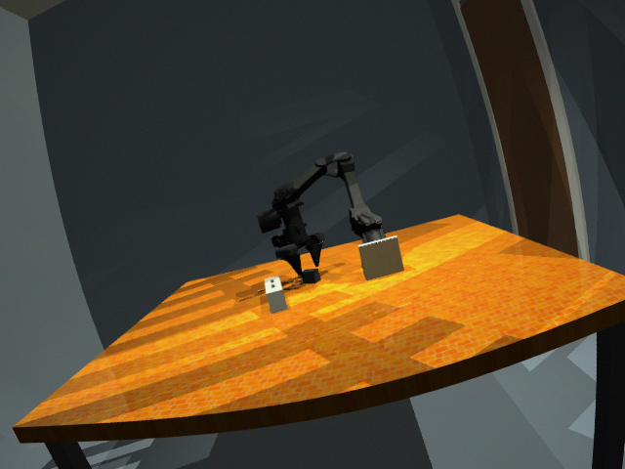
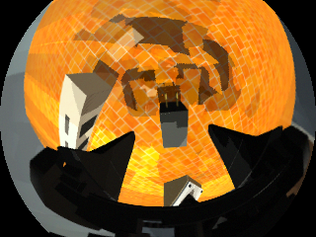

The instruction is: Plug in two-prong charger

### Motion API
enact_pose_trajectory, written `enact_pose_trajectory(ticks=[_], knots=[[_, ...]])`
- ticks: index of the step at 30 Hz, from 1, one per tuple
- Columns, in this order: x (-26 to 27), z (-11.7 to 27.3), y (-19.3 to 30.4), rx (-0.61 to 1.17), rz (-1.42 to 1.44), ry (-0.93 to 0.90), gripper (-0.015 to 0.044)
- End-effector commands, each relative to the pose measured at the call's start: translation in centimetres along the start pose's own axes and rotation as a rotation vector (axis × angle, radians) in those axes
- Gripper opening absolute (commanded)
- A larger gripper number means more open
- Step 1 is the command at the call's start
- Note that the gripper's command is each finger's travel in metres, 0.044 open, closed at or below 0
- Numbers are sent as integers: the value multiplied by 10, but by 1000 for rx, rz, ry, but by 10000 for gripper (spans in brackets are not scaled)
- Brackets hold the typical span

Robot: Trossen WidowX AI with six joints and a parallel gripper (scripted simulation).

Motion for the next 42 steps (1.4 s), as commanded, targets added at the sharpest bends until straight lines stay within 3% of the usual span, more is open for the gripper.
enact_pose_trajectory(ticks=[1, 19, 31, 38, 41, 42], knots=[[-1, -9, 1, 2, 5, 6, 440], [-2, -32, 0, 0, 5, 10, 440], [-2, -28, -1, -1, -1, 4, 125], [-2, -28, -1, -1, -1, 4, 78], [-2, -25, -1, 0, 0, 4, 0], [-1, -23, -1, 0, 0, 3, 0]])
Point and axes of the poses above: the point midway between the two fingers, 35 mm back from their tips, its own z axis back along the fingers, its own x axis across the jaws, y = z × x, the point moved 6 cm from there along z, back along the fingers, and after that the axes turned 4 degrees about z, right-handed, at the moved point
